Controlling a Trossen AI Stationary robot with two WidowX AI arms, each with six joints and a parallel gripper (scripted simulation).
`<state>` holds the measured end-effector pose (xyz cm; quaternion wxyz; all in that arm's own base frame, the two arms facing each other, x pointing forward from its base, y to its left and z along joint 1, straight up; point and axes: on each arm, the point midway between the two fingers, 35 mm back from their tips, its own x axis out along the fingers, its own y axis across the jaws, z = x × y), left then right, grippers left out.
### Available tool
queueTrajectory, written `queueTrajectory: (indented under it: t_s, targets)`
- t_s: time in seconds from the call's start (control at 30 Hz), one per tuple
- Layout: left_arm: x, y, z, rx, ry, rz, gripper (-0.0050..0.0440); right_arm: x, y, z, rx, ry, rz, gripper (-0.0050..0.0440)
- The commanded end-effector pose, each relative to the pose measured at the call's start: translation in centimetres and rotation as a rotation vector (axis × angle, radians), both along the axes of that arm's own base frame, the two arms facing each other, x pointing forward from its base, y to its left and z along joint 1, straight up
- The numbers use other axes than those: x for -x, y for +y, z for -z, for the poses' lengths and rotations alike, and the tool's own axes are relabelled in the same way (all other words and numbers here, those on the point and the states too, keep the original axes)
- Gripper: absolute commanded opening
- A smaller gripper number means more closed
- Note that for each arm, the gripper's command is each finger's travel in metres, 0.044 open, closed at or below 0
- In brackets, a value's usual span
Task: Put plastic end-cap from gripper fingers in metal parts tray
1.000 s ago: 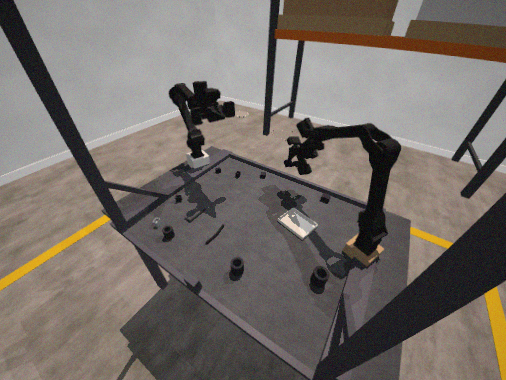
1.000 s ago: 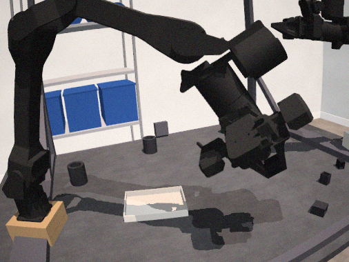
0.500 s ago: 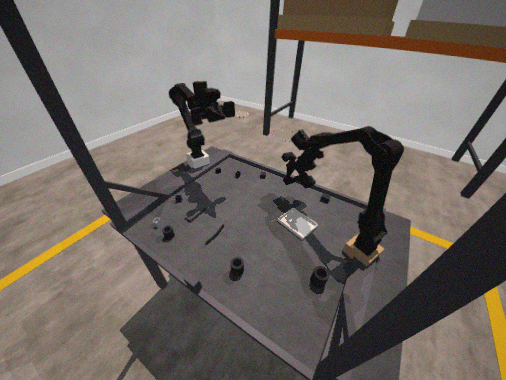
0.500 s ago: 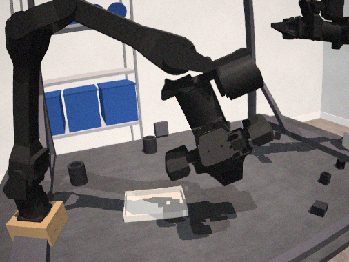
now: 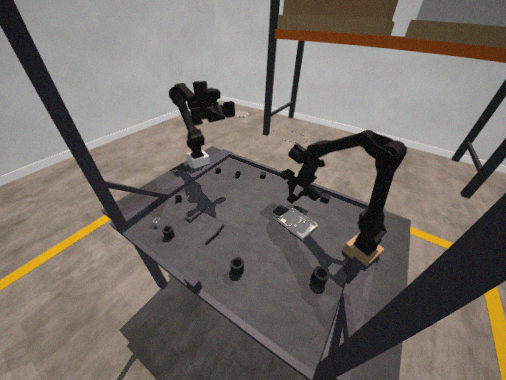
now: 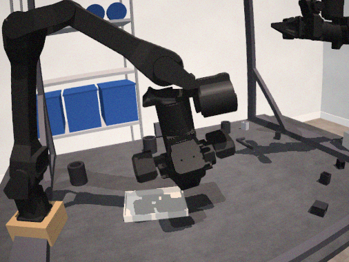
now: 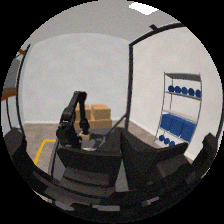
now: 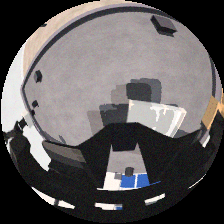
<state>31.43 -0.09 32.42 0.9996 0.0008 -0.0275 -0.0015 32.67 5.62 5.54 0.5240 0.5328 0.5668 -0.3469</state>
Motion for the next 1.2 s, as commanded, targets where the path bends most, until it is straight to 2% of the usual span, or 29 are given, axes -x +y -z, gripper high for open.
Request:
queueTrajectory:
  t_s: [0.0,0.2,0.27,0.47,1.07,1.17]
  targets:
    - [0.1,-0.1,-0.6,0.001,-0.014,0.005,0.0000,2.4,1.3,-0.1,-0.019,0.039,-0.085,0.0000]
    - [0.1,-0.1,-0.6,0.001,-0.014,0.005,0.0000,6.3,2.7,0.8,-0.037,0.137,-0.195,0.0000]
    - [0.1,-0.1,-0.6,0.001,-0.014,0.005,0.0000,6.8,2.9,0.8,-0.041,0.146,-0.215,0.0000]
    - [0.1,-0.1,-0.6,0.001,-0.014,0.005,0.0000,6.1,2.7,0.7,-0.037,0.130,-0.199,0.0000]
    - [0.1,-0.1,-0.6,0.001,-0.014,0.005,0.0000,6.6,2.7,1.2,-0.038,0.157,-0.198,0.0000]
    - [0.1,-0.1,-0.6,0.001,-0.014,0.005,0.0000,6.6,2.7,2.1,-0.040,0.159,-0.199,0.0000]
